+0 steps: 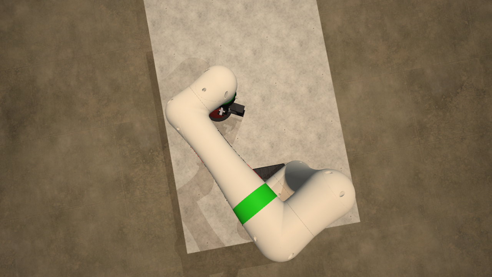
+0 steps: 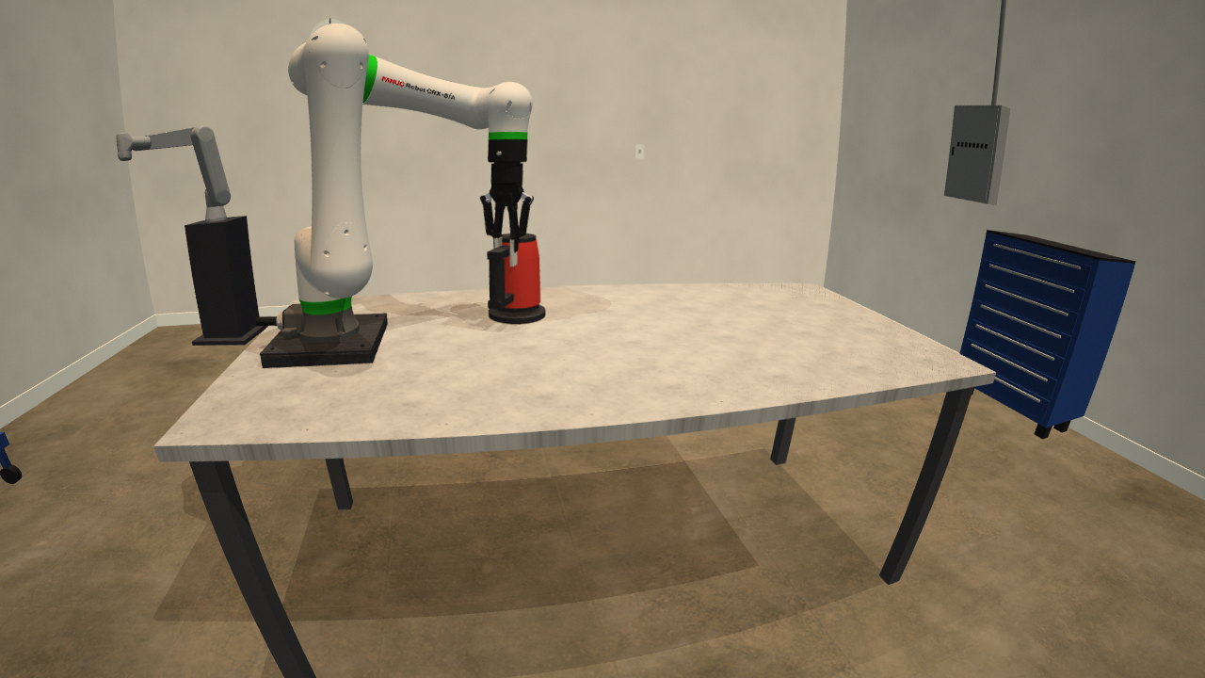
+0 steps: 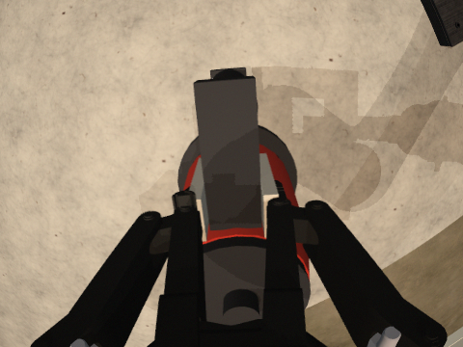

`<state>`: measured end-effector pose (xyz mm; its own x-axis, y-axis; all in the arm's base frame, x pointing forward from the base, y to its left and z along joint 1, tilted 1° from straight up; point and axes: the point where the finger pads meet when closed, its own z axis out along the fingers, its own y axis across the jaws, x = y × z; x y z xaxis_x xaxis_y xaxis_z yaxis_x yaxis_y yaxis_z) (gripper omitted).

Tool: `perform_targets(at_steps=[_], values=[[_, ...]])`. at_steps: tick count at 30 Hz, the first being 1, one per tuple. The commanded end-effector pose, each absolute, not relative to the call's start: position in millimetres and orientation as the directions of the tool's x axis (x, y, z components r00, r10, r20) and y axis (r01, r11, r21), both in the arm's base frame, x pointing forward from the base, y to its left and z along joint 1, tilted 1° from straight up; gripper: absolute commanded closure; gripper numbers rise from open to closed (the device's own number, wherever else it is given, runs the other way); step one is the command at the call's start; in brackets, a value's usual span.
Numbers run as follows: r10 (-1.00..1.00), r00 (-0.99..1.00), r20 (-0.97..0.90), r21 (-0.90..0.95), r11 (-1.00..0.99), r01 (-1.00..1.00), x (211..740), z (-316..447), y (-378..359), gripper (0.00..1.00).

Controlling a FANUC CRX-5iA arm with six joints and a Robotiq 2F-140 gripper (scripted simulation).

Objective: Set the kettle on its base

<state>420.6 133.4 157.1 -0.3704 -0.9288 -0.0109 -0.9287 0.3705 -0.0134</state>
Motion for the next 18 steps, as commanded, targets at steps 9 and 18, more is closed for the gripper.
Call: perform_targets(at_steps=[9,18], values=[[-0.929,-0.370,-0.011,-0.014,0.370,-0.929,420.8,156.6,133.4,1.00],[-0.929,-0.370,-0.011,-0.014,0.370,-0.929,420.8,154.3,133.4,1.00]])
